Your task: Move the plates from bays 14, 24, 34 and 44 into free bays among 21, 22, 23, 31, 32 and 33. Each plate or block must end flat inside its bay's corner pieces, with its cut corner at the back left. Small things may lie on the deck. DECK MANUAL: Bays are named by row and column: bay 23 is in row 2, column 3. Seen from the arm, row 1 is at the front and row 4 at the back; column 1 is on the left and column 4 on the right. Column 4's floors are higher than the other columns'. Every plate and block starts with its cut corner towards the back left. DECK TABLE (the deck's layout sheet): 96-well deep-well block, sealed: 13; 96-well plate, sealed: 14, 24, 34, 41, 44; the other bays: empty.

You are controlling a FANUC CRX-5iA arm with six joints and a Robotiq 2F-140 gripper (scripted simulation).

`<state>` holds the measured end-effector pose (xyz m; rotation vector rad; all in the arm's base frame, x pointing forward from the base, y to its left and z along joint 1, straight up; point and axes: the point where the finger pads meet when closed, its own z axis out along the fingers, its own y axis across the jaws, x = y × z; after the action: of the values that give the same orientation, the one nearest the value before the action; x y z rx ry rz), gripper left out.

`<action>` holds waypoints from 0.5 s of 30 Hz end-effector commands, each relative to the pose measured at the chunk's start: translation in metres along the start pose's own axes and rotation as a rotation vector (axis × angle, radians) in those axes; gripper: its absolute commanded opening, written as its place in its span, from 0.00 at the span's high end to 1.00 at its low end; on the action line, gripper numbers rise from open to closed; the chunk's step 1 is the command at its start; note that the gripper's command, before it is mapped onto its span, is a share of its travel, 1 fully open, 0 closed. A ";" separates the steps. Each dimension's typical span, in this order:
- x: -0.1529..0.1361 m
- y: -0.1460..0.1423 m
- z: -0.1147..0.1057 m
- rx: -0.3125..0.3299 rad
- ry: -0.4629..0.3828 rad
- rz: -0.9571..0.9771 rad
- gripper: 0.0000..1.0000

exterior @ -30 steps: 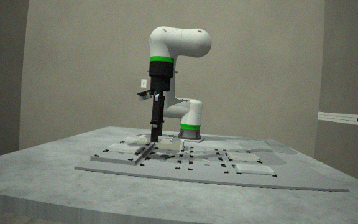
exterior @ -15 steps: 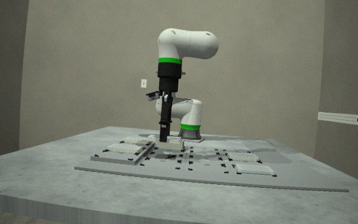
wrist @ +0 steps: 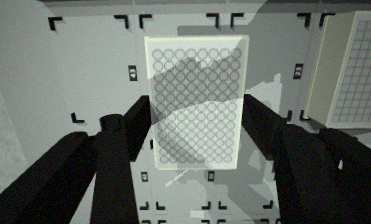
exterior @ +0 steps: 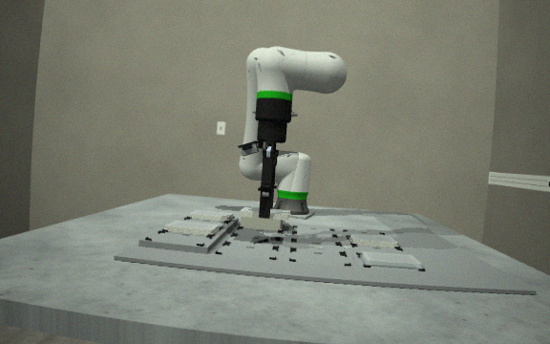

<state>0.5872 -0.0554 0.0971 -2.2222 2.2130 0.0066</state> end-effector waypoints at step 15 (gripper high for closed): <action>-0.034 0.022 -0.001 0.002 0.001 0.000 0.90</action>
<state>0.5677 -0.0258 0.0973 -2.2220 2.2132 0.0065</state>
